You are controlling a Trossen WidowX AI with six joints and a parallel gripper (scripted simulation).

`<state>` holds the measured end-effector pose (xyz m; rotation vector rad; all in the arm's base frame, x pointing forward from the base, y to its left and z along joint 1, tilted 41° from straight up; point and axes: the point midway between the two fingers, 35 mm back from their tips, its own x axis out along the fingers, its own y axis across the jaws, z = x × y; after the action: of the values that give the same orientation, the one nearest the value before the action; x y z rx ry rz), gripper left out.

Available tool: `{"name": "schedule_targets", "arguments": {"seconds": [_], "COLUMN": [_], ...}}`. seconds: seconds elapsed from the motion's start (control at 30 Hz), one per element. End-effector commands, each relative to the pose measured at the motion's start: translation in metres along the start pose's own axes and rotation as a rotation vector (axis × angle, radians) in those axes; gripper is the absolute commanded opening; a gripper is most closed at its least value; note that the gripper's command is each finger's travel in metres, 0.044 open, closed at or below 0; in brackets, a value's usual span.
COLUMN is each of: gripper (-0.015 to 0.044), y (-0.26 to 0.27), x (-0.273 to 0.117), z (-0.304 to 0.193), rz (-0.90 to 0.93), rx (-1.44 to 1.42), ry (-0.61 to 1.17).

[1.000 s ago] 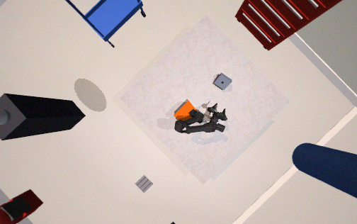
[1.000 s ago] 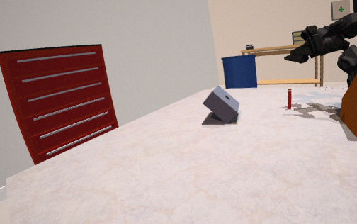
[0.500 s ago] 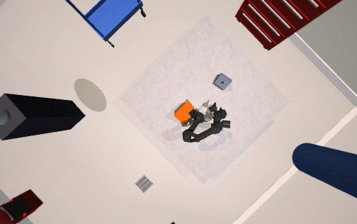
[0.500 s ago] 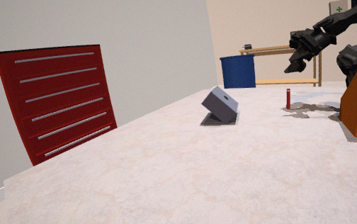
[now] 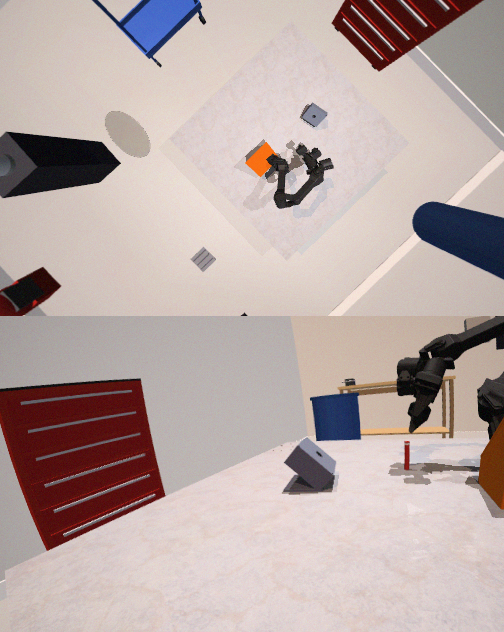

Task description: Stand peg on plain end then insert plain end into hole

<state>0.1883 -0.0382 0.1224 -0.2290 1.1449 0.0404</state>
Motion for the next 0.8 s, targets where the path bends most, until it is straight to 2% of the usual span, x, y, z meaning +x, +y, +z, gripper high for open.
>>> {"name": "schedule_targets", "arguments": {"seconds": [0.0,0.43,0.63,0.77], "gripper": [0.0440,0.0440,0.0440,0.0440], "y": [-0.004,-0.015,-0.016,-0.016], "x": [0.003,0.005,0.004,0.003], "z": [-0.002,0.009,0.023,0.027], "rz": [-0.058,-0.333,-0.480,-0.512], "rx": [-0.004,-0.120,-0.205,-0.225], "ry": [0.123,0.408,0.470,0.479]}}
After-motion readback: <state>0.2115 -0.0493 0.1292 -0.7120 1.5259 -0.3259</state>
